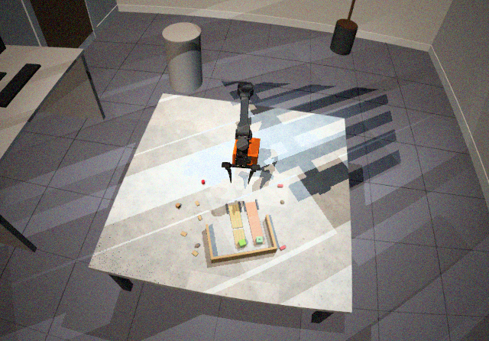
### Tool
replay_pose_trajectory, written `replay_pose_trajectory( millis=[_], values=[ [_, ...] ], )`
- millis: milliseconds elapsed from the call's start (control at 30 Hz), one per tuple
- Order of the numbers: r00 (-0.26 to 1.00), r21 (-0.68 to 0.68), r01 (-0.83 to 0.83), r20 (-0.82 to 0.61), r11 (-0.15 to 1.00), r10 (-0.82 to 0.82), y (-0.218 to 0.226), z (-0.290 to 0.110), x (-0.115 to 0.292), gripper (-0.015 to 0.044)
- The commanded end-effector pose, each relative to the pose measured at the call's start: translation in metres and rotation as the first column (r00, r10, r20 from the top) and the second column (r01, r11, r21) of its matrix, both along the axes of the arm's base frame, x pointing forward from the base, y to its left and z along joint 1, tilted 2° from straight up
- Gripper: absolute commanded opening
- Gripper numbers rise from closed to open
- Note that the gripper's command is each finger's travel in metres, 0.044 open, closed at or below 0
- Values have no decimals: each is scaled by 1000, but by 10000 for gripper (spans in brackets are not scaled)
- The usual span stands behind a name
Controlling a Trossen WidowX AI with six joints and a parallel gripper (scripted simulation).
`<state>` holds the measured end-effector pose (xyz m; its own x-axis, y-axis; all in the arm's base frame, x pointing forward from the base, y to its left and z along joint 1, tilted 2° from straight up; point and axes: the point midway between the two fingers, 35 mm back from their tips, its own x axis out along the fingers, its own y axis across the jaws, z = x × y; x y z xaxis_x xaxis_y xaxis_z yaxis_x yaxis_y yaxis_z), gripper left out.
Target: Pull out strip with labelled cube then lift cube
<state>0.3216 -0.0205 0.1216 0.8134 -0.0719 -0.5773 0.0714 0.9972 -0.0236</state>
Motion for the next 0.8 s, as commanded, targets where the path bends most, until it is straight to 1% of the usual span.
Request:
replay_pose_trajectory(
  millis=[0,67,133,333,433,567,767],
  values=[
    [1000,-2,-4,2,1000,4,-1,2,0,400],
    [1000,-2,-4,2,1000,4,-1,2,0,400],
    [1000,-2,-11,-28,1000,11,2,-1,3,347],
    [953,-6,-78,-294,997,73,23,-29,32,190],
    [899,-2,-112,-427,994,101,33,-46,41,111],
    [794,12,-154,-594,988,131,46,-69,49,6],
    [587,47,-200,-794,979,158,61,-103,51,0]
  ],
)
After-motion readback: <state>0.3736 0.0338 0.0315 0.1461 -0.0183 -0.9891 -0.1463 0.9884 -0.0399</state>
